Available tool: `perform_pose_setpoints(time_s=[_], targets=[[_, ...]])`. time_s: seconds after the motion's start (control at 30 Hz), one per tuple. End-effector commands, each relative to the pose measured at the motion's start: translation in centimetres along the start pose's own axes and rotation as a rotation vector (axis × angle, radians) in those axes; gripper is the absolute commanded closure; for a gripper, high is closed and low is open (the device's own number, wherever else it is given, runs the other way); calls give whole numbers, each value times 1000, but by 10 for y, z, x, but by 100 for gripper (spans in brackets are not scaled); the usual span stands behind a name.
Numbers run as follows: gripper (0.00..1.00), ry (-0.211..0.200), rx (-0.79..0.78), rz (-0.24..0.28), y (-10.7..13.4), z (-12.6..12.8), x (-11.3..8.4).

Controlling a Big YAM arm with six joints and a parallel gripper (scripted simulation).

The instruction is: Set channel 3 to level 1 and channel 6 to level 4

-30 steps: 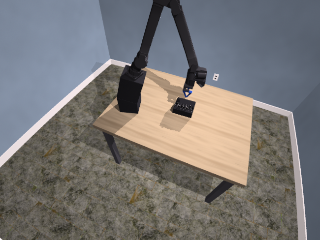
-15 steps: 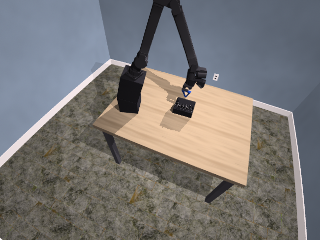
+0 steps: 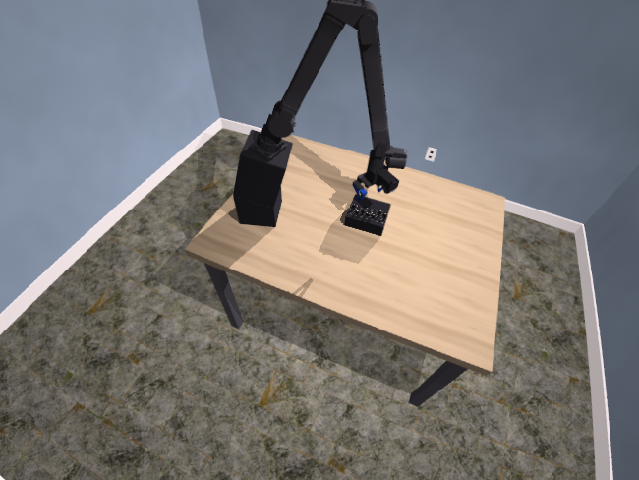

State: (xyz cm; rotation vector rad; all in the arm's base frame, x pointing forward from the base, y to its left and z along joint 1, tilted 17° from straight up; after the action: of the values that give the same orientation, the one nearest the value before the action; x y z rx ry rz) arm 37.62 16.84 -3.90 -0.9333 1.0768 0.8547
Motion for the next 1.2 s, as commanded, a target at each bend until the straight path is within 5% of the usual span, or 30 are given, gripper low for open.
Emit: perform_pose_setpoints(time_s=[0.0,0.13,0.43,0.47,1.17], targets=[[0,-4,279,-10,6,1,19],[0,-3,372,-6,8,-1,27],[0,-3,854,-9,12,-5,39],[100,-10,901,-14,10,-2,37],[100,-13,928,-16,8,0,36]])
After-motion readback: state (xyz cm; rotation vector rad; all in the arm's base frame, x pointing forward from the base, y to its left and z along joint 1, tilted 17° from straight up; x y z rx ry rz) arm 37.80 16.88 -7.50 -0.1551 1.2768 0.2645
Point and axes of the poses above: the point where the finger pads meet when closed, its own x axis out along the fingers, its own z axis across the jaws, y = z × x, the point moved 3 cm from there along -x, back along the fingers, and after that the axes turned 8 degrees about -x, right-handed, at the moved point
